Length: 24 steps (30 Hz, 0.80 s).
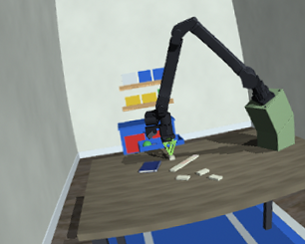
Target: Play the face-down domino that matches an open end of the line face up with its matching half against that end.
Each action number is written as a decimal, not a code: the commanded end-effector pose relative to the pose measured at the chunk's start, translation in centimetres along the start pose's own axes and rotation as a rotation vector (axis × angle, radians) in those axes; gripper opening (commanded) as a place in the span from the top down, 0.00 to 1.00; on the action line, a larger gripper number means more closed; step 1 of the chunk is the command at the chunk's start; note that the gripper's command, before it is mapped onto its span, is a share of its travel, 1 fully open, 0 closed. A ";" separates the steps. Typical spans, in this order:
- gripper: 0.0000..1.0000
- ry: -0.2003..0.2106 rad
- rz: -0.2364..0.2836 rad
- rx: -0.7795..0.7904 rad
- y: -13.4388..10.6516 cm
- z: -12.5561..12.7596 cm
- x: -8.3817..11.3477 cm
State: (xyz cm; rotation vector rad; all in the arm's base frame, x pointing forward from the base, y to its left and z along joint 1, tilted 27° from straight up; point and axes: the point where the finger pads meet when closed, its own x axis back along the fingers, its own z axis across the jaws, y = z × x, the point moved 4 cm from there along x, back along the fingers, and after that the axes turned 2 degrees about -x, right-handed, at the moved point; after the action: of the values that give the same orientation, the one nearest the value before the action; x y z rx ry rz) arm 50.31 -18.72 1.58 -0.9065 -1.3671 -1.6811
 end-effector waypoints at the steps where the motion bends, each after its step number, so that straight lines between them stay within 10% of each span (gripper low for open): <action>1: 0.30 -0.005 -0.017 0.001 0.8 -0.2 0.3; 24: 0.30 -0.006 -0.031 0.004 1.7 -0.2 0.0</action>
State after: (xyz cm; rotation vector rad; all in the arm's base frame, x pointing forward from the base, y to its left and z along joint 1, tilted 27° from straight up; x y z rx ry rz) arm 50.21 -18.68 1.07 -0.9104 -1.3579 -1.6776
